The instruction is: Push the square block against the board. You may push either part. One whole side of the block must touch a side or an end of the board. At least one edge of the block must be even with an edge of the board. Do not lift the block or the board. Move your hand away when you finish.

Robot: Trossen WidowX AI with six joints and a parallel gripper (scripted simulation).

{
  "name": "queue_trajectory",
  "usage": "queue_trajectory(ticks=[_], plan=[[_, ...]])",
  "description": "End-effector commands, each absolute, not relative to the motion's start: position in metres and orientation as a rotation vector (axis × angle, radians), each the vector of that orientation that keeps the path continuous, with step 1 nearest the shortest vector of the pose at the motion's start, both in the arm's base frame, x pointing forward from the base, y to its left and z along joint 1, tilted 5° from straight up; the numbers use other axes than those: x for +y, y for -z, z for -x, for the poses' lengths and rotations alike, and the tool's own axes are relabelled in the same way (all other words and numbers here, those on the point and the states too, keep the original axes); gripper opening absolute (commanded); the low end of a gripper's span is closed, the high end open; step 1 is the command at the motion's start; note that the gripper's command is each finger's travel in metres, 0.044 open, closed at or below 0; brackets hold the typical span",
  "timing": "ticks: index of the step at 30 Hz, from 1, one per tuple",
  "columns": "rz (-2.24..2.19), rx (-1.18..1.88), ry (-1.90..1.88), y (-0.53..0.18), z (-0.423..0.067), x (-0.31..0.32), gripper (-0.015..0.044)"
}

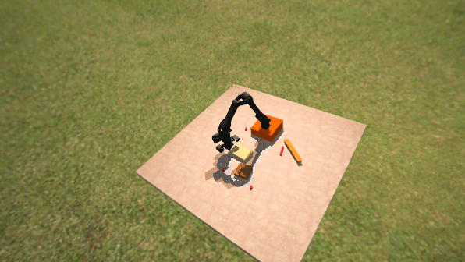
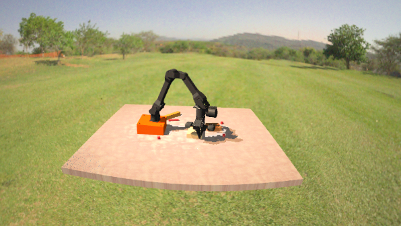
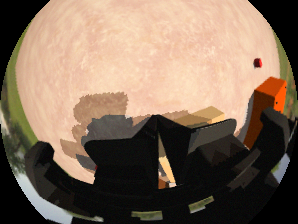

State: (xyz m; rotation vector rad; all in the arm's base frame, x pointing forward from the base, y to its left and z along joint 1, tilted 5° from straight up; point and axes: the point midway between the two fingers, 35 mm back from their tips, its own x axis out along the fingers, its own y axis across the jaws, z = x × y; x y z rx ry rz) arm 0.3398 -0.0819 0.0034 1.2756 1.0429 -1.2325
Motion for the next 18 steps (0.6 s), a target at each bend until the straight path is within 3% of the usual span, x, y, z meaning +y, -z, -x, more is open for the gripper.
queue_trajectory(ticks=[1, 18], plan=[[-1.277, 1.059, 1.236, 0.000, -0.337, -0.074, 0.0000], [-1.279, 1.060, 1.235, 0.001, -0.337, -0.054, 0.0000]])
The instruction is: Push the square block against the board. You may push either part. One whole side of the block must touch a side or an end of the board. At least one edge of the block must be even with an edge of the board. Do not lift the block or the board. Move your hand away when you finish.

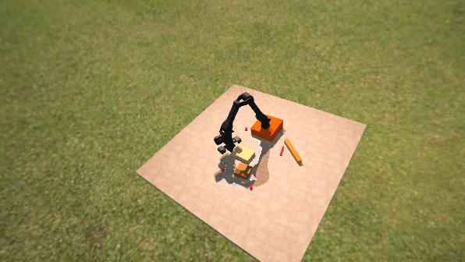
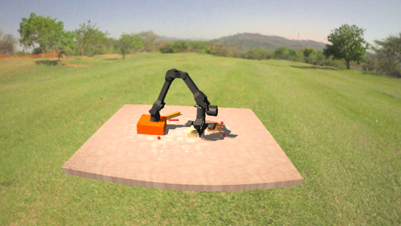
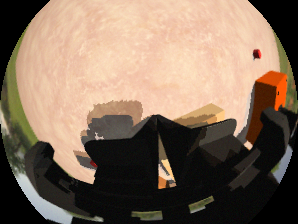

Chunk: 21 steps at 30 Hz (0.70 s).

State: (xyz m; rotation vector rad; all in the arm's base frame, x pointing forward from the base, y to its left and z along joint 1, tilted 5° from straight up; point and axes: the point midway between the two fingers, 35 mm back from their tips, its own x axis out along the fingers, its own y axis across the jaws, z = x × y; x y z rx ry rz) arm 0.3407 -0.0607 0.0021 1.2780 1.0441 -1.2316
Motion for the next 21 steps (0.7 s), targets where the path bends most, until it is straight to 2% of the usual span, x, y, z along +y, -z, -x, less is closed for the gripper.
queue_trajectory(ticks=[1, 21], plan=[[-1.279, 1.060, 1.235, 0.001, -0.337, -0.053, 0.0000], [-1.278, 1.059, 1.236, 0.000, -0.338, -0.067, 0.0000]])
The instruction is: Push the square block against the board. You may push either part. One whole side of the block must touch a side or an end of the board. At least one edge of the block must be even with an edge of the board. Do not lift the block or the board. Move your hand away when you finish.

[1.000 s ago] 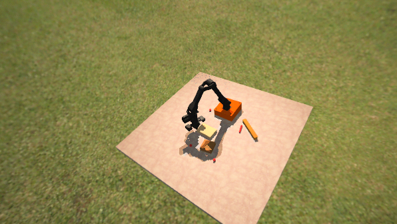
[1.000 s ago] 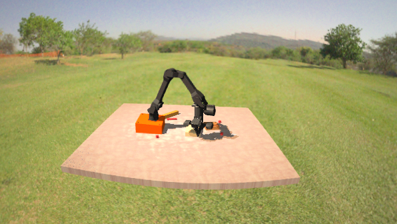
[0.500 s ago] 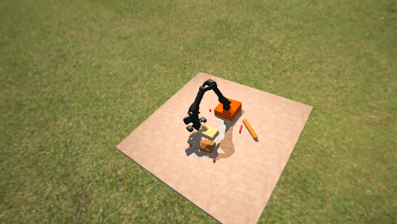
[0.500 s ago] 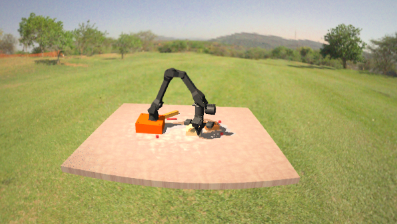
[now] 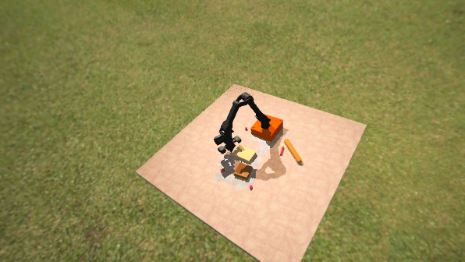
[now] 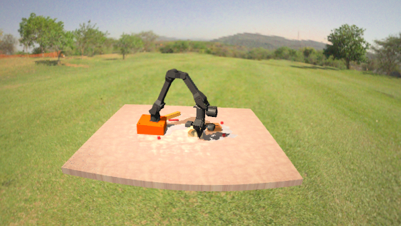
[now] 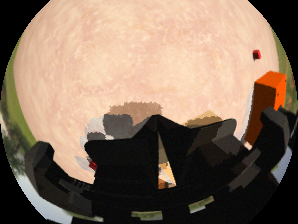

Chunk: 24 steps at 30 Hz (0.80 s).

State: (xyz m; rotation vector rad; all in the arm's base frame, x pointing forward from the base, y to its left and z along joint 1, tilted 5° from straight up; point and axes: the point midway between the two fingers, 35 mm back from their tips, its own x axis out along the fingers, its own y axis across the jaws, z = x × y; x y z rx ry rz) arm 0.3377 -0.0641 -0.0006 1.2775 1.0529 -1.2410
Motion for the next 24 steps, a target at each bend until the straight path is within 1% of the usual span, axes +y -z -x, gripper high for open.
queue_trajectory(ticks=[1, 19, 22, 24], plan=[[-1.278, 1.059, 1.236, 0.000, -0.338, -0.069, 0.0000], [-1.275, 1.052, 1.243, -0.004, -0.336, -0.093, 0.0000], [-1.276, 1.055, 1.238, -0.044, -0.334, -0.091, 0.0000], [-1.276, 1.056, 1.236, -0.056, -0.332, -0.090, 0.0000]])
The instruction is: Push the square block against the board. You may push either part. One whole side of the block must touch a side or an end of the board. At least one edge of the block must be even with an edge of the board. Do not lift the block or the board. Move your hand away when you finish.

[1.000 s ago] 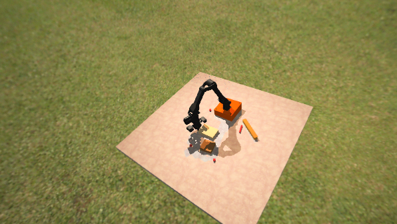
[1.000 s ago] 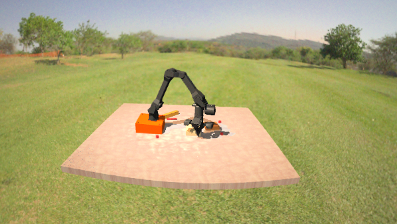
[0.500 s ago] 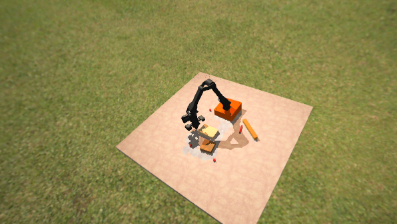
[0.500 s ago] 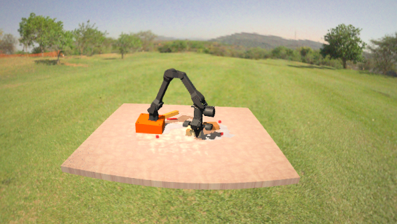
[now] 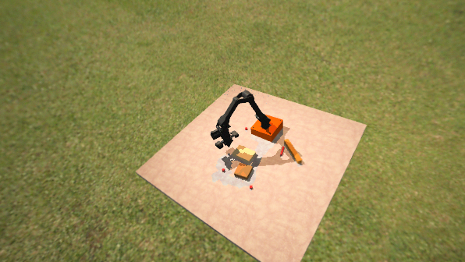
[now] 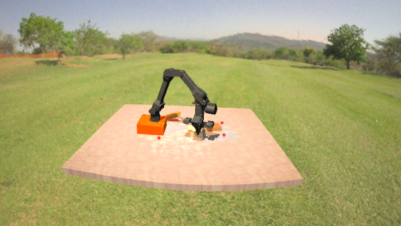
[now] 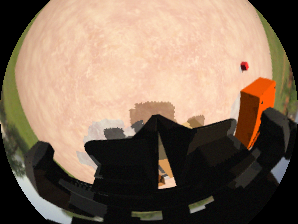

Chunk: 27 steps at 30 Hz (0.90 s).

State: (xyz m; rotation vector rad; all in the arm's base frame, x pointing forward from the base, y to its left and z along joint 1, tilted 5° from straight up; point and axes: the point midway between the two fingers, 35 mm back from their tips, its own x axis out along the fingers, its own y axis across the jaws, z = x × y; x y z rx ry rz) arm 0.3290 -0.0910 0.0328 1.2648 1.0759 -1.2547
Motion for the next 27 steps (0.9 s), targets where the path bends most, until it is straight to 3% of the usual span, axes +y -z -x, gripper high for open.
queue_trajectory(ticks=[1, 14, 19, 27], plan=[[-1.276, 1.056, 1.236, -0.056, -0.332, -0.090, 0.0000], [-1.125, 1.151, 1.099, -0.055, -0.341, -0.060, 0.0000], [-1.060, 1.186, 1.041, -0.003, -0.346, -0.063, 0.0000], [-1.056, 1.188, 1.038, 0.000, -0.346, -0.061, 0.0000]])
